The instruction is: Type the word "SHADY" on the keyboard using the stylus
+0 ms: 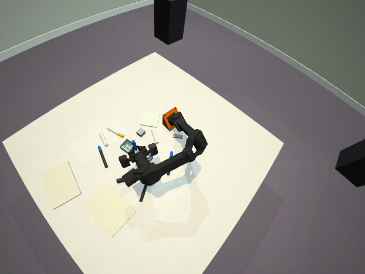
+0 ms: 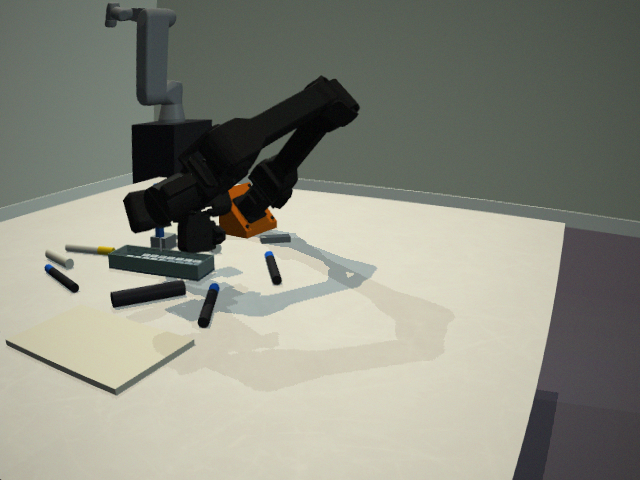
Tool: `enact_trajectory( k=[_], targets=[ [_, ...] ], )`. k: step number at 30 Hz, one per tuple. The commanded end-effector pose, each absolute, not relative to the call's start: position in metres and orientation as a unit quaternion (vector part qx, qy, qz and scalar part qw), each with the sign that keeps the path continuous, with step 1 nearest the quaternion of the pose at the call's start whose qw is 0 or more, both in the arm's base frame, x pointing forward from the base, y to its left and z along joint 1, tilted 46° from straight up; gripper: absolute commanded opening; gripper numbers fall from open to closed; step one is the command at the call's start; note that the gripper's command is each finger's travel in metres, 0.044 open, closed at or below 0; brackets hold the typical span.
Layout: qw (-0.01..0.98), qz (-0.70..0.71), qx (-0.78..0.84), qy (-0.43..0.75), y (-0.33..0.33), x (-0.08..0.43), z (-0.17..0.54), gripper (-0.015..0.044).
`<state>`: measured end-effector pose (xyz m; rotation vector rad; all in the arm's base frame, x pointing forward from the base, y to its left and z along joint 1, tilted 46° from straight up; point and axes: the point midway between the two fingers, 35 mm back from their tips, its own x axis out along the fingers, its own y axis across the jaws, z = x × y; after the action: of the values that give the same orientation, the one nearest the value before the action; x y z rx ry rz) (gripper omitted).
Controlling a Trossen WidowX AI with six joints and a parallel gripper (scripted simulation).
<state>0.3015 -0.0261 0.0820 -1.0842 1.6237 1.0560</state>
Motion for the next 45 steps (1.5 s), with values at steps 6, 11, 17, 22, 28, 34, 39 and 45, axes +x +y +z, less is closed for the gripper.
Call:
enact_trajectory(
  k=[6, 11, 17, 22, 28, 34, 39, 45],
  targets=[
    [0.445, 0.427, -0.434, 0.656, -0.023, 0.301, 0.079, 0.0081],
    [0.445, 0.427, -0.434, 0.656, -0.022, 0.301, 0.077, 0.0081],
    [0.445, 0.427, -0.434, 0.656, -0.020, 0.301, 0.075, 0.0081],
    [0.445, 0.427, -0.434, 0.656, -0.019, 0.301, 0.074, 0.0081],
    [0.445, 0.427, -0.434, 0.656, -0.018, 0.301, 0.073, 0.0081],
    [0.445, 0.427, -0.434, 0.656, -0.016, 0.301, 0.072, 0.0081],
    [0.445, 0.427, -0.434, 0.656, -0.015, 0.302, 0.070, 0.0081],
    [0.445, 0.427, -0.434, 0.656, -0.013, 0.302, 0.068, 0.0081]
  ],
)
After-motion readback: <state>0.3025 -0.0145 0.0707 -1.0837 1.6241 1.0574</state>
